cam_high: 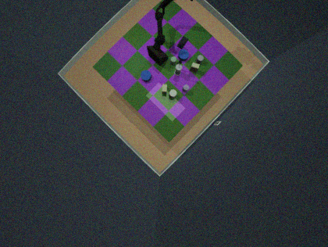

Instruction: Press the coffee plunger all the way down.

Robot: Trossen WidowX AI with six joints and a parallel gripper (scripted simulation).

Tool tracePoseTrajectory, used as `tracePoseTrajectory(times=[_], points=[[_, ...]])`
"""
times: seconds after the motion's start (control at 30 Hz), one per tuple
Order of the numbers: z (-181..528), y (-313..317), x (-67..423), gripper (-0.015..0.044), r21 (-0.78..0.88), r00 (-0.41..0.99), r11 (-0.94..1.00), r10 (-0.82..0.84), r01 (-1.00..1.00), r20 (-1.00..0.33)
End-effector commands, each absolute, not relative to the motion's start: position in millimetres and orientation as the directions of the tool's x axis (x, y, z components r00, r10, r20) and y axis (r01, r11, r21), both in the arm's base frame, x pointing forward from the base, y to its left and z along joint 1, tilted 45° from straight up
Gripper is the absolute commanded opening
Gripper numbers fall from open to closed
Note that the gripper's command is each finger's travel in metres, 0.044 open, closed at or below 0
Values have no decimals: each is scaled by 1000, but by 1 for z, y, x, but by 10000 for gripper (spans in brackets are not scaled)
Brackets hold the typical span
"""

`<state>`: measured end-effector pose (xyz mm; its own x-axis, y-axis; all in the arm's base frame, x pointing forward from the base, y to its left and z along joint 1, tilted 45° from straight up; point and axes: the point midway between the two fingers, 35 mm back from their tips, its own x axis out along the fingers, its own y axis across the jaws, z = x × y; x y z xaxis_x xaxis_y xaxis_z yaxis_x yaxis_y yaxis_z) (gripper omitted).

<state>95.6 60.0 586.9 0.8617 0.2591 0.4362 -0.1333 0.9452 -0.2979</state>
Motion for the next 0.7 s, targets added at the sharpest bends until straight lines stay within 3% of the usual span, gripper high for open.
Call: tracePoseTrajectory(times=[0.0, 0.4, 0.67], points=[[576, 42, 123, 440, -261, 892, 955, 235, -138, 387], [496, -39, 223, 440, -83, 983, 987, 150, -141, 109], [393, -115, 278, 440, 170, 980, 978, 144, -119, -140]])
